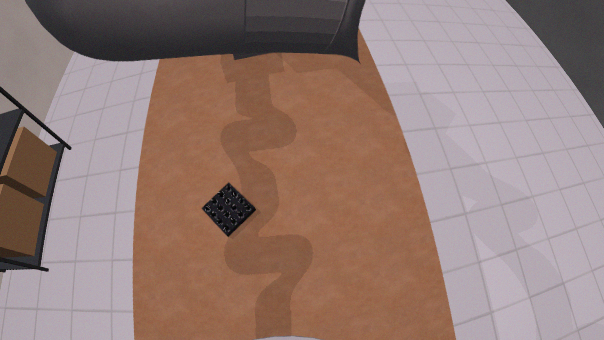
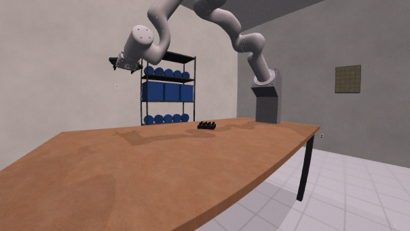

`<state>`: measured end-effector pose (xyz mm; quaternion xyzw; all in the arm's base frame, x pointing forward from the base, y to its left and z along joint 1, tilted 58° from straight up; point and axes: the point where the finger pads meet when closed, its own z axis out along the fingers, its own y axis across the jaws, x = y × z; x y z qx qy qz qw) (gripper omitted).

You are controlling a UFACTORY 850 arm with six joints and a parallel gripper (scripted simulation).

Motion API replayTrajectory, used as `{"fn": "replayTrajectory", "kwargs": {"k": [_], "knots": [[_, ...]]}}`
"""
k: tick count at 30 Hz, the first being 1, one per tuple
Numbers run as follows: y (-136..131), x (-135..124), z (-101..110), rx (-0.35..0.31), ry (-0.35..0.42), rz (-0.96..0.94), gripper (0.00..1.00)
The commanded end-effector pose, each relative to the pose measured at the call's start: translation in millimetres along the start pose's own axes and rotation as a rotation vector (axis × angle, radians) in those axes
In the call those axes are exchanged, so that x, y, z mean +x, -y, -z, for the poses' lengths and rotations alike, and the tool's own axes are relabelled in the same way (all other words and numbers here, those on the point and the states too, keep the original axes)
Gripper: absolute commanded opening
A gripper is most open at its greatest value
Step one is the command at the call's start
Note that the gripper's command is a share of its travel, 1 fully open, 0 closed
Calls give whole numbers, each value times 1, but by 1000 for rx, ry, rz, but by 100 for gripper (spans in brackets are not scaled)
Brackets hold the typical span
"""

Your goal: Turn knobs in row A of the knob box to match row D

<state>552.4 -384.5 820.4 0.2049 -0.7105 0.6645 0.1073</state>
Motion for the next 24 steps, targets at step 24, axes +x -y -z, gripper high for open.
{"fn": "replayTrajectory", "kwargs": {"k": [24], "knots": [[2,2,-3,32,-10,-1,100]]}}
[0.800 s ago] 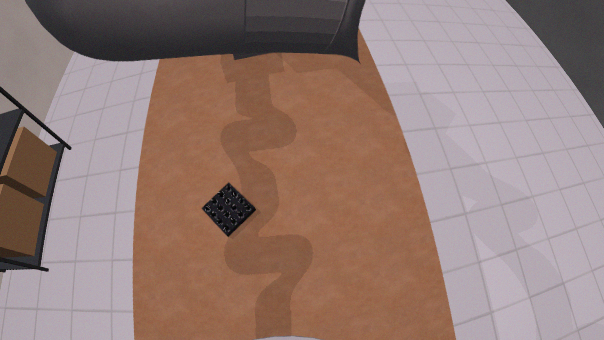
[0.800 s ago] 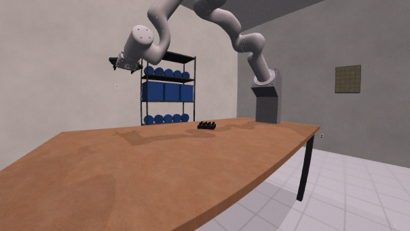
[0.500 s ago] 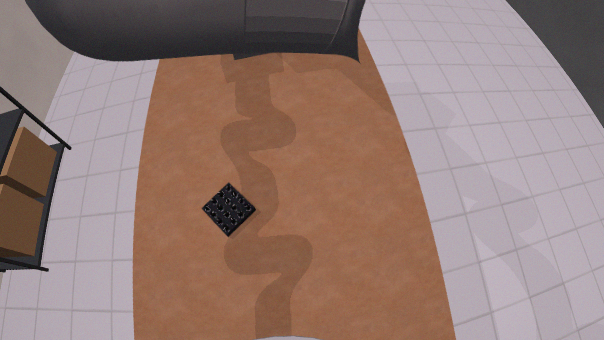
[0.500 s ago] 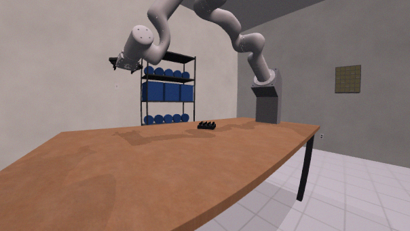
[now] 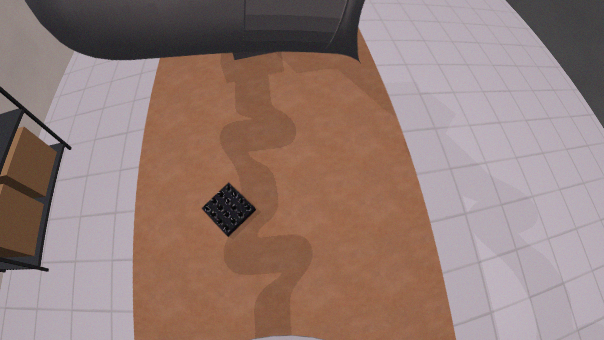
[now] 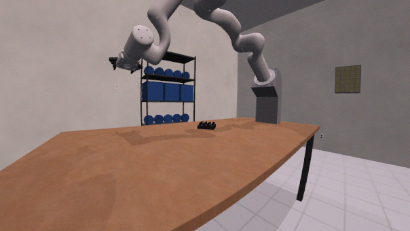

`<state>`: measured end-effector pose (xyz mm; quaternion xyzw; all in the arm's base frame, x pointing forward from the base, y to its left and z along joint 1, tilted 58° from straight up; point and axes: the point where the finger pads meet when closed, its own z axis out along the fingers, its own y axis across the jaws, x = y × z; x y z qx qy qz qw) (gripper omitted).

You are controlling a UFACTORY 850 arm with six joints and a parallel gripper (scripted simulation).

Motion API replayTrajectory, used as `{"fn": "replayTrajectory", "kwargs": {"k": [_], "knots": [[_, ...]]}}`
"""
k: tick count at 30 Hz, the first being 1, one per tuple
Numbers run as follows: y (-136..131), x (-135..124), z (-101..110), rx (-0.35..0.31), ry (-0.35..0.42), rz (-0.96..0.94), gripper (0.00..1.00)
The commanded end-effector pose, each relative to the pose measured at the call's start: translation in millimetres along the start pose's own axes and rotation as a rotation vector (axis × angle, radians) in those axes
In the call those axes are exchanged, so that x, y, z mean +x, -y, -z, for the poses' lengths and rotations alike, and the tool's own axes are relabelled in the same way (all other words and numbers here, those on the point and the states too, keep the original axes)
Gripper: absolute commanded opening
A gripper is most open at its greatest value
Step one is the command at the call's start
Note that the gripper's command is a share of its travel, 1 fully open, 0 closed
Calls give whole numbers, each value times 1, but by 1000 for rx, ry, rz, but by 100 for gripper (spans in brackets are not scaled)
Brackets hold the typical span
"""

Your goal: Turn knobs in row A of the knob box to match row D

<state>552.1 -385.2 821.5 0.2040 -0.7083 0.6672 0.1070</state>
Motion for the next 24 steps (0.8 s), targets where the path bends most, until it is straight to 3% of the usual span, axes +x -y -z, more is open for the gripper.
{"fn": "replayTrajectory", "kwargs": {"k": [1,7,10,14,16,19,24], "knots": [[1,0,-5,39,-11,2,100],[1,-9,-20,188,-23,26,100],[1,-9,-20,188,-23,26,100],[-3,-22,-27,300,-2,52,100],[-3,-22,-27,300,-2,52,100],[-9,-36,-31,381,33,78,100],[-14,-44,-32,421,58,93,100]]}}
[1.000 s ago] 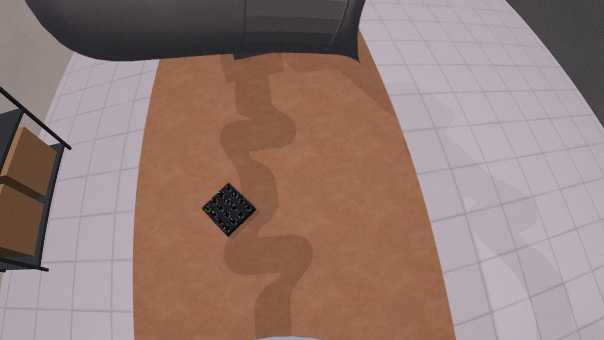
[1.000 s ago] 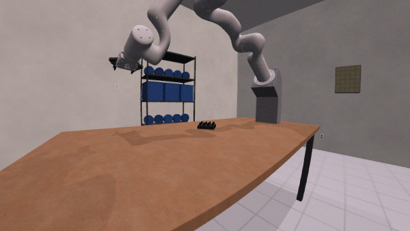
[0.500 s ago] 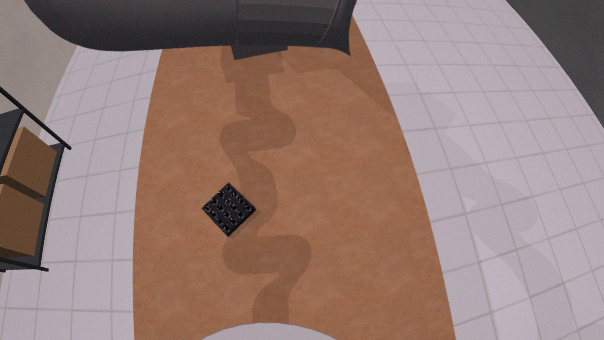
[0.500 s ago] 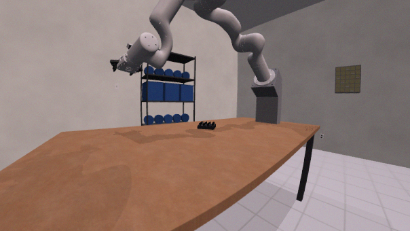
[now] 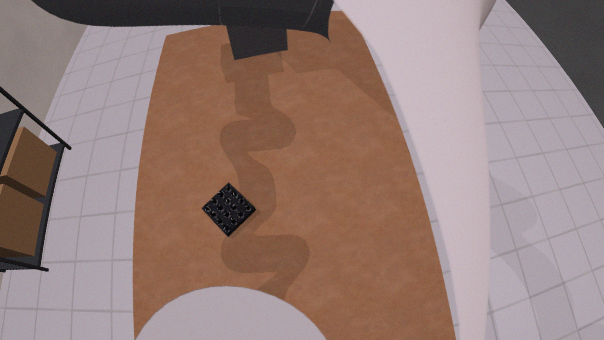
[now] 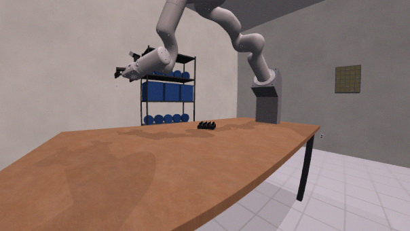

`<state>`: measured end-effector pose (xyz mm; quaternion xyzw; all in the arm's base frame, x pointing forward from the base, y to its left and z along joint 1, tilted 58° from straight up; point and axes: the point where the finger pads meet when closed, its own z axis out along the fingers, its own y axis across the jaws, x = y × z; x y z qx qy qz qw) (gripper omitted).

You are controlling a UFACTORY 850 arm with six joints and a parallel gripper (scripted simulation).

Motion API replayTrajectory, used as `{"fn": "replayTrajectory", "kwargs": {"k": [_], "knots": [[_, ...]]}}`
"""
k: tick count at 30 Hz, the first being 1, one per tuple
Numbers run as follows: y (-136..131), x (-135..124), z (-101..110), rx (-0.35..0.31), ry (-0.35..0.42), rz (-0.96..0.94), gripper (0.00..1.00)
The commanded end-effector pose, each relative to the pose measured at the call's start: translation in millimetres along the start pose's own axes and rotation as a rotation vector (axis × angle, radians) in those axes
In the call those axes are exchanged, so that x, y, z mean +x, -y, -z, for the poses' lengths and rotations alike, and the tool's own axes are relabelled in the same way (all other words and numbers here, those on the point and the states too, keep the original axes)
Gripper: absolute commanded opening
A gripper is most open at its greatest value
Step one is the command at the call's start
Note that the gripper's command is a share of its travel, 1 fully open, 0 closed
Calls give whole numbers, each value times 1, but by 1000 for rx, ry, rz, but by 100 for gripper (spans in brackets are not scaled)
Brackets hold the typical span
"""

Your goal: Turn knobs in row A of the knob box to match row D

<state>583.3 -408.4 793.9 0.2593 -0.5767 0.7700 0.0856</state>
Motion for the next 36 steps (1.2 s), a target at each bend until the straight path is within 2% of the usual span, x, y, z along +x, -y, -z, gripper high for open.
{"fn": "replayTrajectory", "kwargs": {"k": [1,3,4,6,7,9,10,12,13,15,16,20,21,22,23,26,27,29,30,32,34,36], "knots": [[-9,-19,-1,119,53,20,100],[-9,-19,-1,119,53,20,100],[-16,-30,1,158,89,33,100],[-16,-30,1,158,89,33,100],[-24,-42,5,194,132,46,100],[-24,-42,5,194,132,46,100],[-33,-55,10,227,179,59,100],[-33,-55,10,227,179,59,100],[-44,-69,16,257,231,72,100],[-44,-69,16,257,231,72,100],[-57,-83,23,282,288,85,100],[-57,-83,23,282,288,85,100],[-71,-98,32,302,349,98,100],[-71,-98,32,302,349,98,100],[-85,-110,40,316,403,109,100],[-87,-112,42,318,413,111,100],[-102,-124,51,327,468,121,100],[-104,-126,53,328,479,123,100],[-118,-136,62,333,527,132,100],[-123,-139,66,334,546,135,100],[-139,-150,77,334,602,145,100],[-142,-152,79,334,614,147,100]]}}
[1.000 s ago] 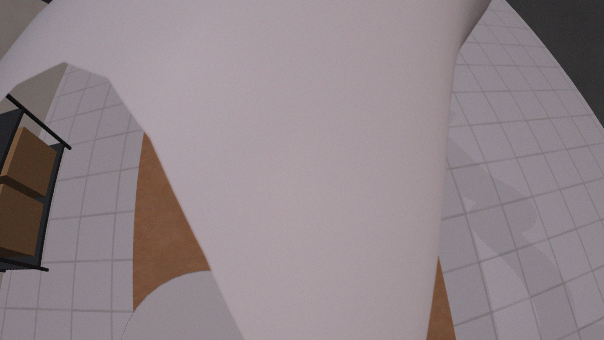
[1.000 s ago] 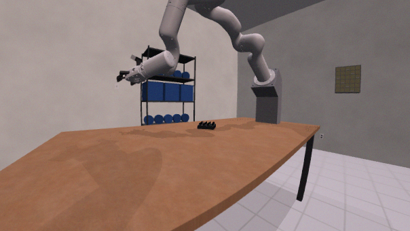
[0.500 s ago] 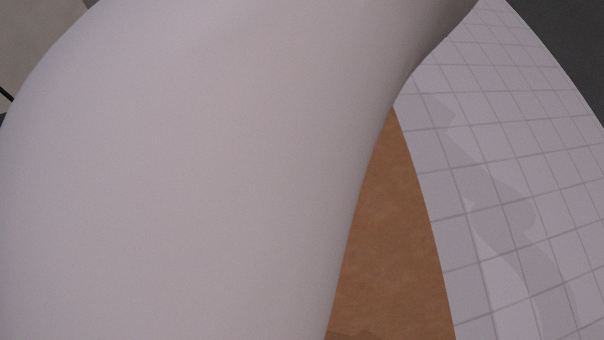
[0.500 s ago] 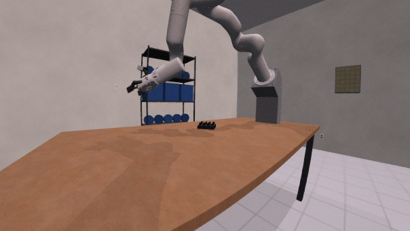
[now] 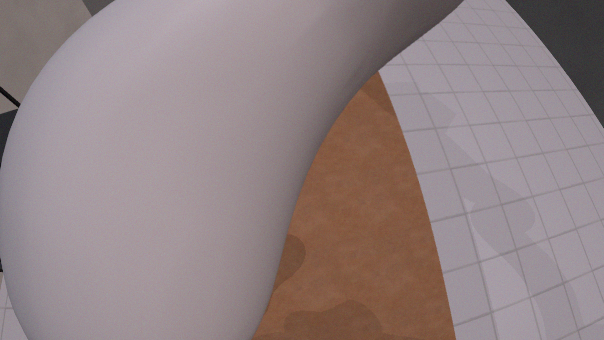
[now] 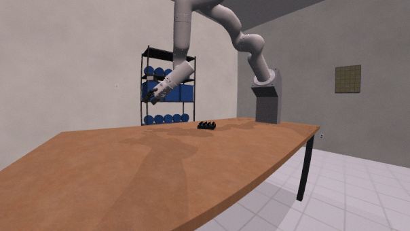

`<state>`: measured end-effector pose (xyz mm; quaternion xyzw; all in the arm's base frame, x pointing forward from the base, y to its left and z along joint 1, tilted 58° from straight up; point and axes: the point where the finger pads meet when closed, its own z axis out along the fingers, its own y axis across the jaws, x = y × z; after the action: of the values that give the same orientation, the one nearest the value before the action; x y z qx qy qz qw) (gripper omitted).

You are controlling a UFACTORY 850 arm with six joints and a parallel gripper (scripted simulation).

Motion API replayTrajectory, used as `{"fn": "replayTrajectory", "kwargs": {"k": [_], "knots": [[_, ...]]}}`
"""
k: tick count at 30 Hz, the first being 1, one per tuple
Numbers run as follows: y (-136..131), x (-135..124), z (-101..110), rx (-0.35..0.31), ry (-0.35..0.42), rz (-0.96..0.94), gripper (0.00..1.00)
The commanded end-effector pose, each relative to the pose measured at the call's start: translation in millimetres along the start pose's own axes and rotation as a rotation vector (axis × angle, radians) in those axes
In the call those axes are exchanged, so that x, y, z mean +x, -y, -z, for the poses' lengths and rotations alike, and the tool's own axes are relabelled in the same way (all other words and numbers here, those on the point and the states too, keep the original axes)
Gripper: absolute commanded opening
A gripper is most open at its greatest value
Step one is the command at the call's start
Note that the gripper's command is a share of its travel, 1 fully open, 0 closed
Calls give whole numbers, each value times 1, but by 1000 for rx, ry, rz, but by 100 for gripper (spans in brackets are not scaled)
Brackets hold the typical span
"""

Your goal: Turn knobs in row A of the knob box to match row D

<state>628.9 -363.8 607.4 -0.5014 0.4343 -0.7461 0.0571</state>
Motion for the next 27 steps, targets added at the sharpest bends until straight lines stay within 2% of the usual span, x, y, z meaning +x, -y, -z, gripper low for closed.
{"fn": "replayTrajectory", "kwargs": {"k": [1,2,4,7,16,18,19,27], "knots": [[-13,-21,10,27,78,2,100],[-24,-39,19,27,135,2,100],[-32,-50,25,26,174,2,100],[-40,-62,33,23,213,1,100],[-79,-115,74,-4,397,-7,100],[-79,-115,74,-4,397,-7,100],[-91,-130,88,-16,452,-10,100],[-121,-165,128,-54,586,-20,100]]}}
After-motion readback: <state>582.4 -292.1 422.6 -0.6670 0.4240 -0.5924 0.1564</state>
